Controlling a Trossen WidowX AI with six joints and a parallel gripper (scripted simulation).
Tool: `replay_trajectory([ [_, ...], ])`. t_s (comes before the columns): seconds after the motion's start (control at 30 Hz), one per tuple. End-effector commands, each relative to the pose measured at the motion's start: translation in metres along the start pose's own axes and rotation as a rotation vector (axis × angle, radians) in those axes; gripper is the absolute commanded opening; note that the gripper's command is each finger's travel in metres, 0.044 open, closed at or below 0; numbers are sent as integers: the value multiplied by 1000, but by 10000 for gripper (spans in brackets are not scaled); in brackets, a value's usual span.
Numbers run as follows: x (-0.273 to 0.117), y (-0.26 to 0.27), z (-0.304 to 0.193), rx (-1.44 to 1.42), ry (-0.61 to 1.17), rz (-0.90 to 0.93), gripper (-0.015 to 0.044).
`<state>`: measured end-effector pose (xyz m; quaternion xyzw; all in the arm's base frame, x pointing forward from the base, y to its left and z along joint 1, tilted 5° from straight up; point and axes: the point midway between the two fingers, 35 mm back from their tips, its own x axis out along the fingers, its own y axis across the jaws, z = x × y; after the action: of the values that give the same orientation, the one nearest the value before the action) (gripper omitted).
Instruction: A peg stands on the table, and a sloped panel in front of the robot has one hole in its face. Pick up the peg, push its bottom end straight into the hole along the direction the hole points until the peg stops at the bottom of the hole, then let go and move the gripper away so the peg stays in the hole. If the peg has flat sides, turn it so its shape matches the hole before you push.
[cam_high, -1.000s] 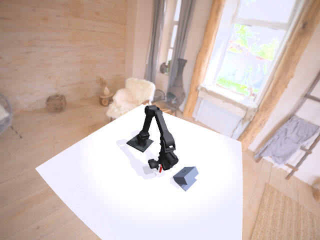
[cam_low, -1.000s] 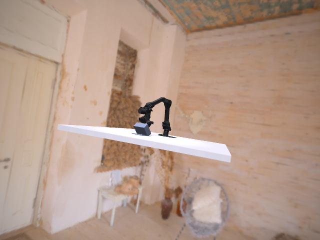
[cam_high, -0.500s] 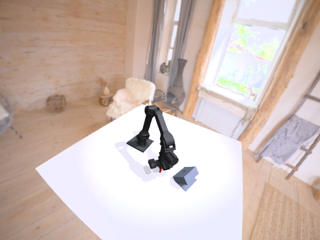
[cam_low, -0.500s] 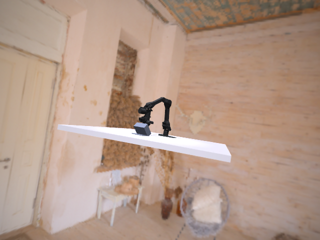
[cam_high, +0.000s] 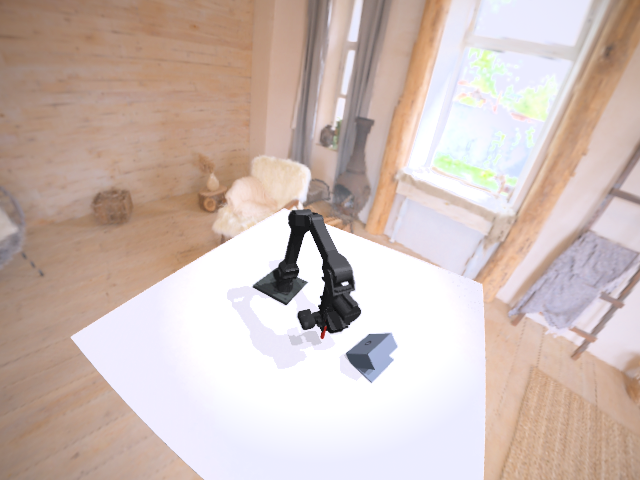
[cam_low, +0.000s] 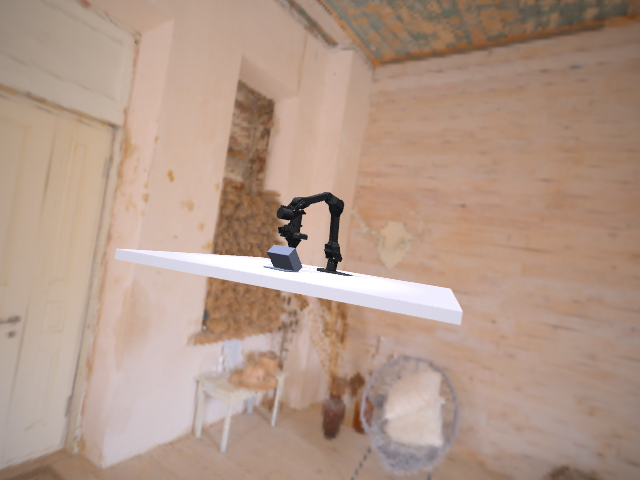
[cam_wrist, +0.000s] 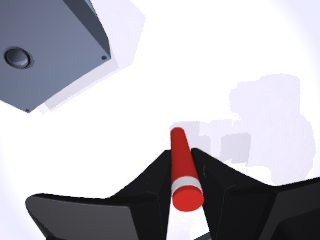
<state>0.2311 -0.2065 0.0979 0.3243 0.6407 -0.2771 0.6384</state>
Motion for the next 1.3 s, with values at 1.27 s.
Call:
replay_trajectory([
  [1.27, -39, 17, 0, 24, -158, 15, 0],
])
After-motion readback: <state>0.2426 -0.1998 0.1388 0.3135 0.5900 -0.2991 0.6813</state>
